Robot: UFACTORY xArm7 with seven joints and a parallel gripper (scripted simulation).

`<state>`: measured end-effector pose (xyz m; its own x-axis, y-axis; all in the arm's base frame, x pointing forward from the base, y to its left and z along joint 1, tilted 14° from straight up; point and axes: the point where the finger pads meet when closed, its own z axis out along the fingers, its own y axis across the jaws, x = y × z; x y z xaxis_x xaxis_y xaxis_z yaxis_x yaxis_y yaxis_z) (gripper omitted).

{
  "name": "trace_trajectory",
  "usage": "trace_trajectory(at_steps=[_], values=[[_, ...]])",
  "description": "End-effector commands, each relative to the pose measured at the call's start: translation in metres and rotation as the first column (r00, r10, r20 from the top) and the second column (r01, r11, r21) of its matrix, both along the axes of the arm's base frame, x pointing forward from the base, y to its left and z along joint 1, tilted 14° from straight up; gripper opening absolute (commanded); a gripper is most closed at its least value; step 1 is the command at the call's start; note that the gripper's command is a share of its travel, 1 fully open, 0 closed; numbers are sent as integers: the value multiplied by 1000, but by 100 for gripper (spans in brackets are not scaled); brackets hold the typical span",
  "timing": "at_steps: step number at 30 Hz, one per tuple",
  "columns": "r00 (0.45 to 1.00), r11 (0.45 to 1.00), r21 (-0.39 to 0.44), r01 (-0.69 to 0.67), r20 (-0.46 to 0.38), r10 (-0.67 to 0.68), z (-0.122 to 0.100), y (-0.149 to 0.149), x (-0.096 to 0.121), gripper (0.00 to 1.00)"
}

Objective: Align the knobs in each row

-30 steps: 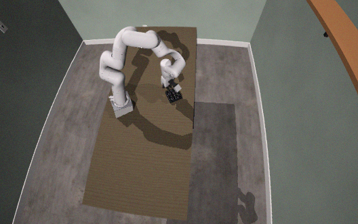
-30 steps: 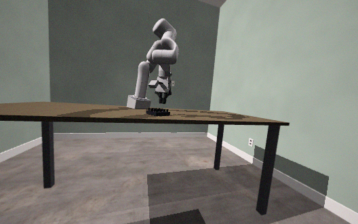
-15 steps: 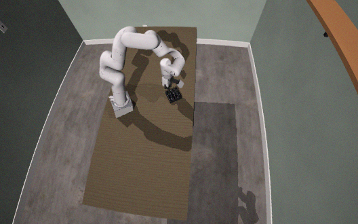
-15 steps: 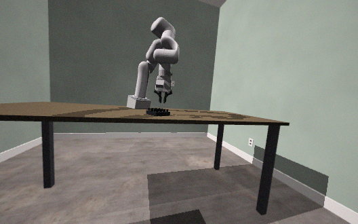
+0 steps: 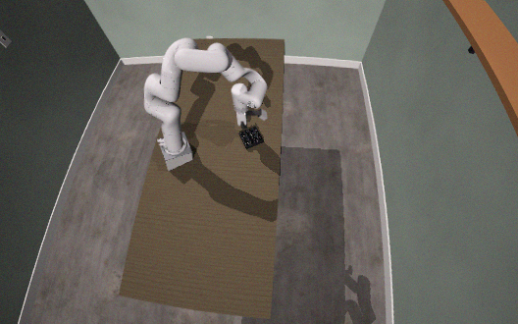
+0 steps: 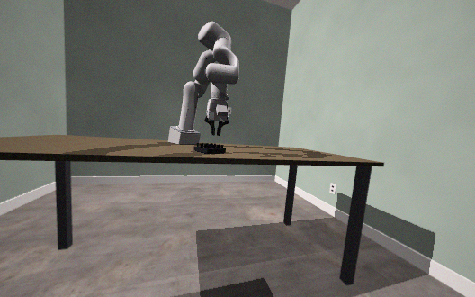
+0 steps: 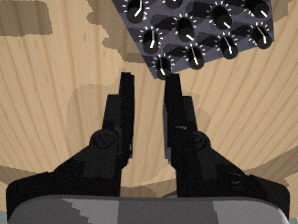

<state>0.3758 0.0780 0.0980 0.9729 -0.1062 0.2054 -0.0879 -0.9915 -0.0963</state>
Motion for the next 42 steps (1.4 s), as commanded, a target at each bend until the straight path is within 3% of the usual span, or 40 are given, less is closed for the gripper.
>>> trace_trajectory(at_steps=[1,3,4,14,42], values=[[988,988,-22,-153,13,153,3,0,1,19],[988,988,-22,-153,13,153,3,0,1,19],[974,974,-40,-223,18,224,5,0,1,19],[898,895,-100,-435,26,440,9,-1,2,19],[894,890,-103,-443,26,448,9,-1,2,19]])
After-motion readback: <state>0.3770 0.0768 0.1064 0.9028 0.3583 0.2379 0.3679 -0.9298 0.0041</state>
